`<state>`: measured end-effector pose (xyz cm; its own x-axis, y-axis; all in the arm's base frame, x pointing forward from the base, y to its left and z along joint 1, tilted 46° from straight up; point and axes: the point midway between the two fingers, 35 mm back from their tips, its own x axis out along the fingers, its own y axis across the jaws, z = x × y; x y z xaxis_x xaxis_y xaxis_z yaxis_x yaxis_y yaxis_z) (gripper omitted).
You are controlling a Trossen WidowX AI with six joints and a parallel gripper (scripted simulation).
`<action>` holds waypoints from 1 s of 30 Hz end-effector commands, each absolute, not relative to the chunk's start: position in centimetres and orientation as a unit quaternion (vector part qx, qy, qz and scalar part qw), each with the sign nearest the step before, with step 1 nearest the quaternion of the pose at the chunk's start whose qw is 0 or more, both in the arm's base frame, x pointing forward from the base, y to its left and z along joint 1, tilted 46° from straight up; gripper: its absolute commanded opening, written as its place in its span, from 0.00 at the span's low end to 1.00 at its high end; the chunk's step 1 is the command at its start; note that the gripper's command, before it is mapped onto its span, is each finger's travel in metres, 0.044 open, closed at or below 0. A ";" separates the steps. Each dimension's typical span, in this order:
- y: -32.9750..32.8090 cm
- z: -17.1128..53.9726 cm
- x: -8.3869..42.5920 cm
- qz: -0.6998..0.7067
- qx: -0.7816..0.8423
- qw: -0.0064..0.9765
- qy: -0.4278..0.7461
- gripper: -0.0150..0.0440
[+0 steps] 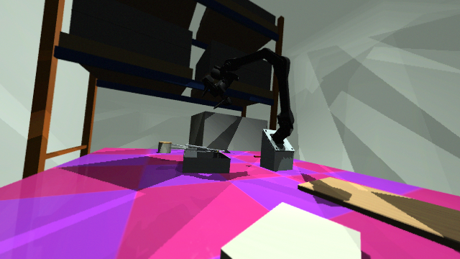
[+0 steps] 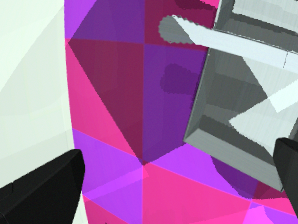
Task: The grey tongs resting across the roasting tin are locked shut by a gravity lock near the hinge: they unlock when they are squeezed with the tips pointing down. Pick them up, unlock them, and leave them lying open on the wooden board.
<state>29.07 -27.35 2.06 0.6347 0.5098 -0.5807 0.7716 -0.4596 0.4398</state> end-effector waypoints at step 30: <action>-15.8 -15.3 26.3 -0.550 0.562 -0.532 0.313 0.69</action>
